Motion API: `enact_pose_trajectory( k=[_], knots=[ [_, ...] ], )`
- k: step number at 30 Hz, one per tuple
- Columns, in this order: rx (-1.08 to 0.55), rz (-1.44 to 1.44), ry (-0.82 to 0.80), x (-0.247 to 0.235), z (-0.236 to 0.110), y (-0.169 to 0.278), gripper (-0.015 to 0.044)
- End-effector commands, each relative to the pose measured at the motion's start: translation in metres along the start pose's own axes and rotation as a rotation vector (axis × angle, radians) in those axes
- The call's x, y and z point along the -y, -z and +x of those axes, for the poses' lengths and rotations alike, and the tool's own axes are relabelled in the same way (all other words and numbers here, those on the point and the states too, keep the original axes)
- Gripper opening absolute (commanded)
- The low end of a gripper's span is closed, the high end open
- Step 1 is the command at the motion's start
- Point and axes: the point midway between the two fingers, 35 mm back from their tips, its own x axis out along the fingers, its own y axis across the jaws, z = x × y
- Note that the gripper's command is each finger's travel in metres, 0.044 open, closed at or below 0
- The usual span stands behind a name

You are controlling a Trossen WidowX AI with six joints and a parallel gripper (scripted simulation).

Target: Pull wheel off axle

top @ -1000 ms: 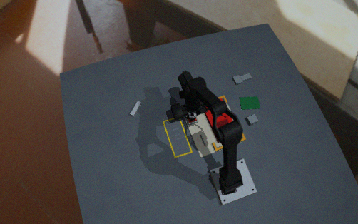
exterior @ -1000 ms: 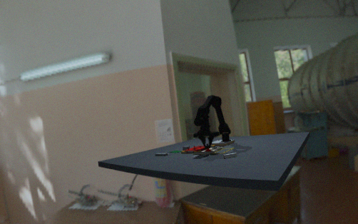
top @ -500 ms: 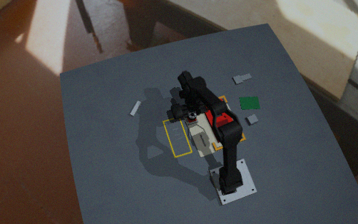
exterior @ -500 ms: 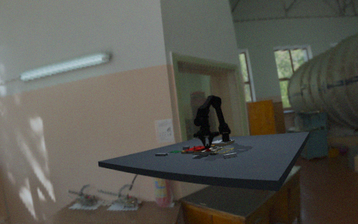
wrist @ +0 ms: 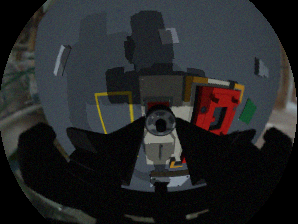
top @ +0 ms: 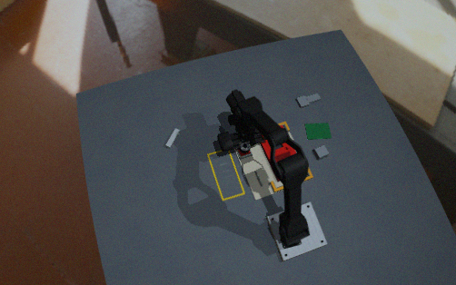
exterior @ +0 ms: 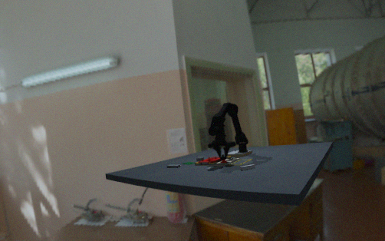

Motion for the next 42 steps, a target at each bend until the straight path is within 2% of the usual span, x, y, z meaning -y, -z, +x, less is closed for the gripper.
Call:
enact_pose_trajectory(
  k=[1, 38, 39, 42],
  knots=[
    [0.006, -0.001, -0.001, 0.0, -0.01, 0.001, 0.0],
    [0.006, -0.002, -0.002, 0.0, -0.022, 0.001, 0.0],
    [-0.008, 0.0, 0.0, 0.0, -0.005, -0.001, 0.0026],
    [0.007, -0.002, -0.003, 0.0, -0.018, -0.001, 0.0105]
  ],
)
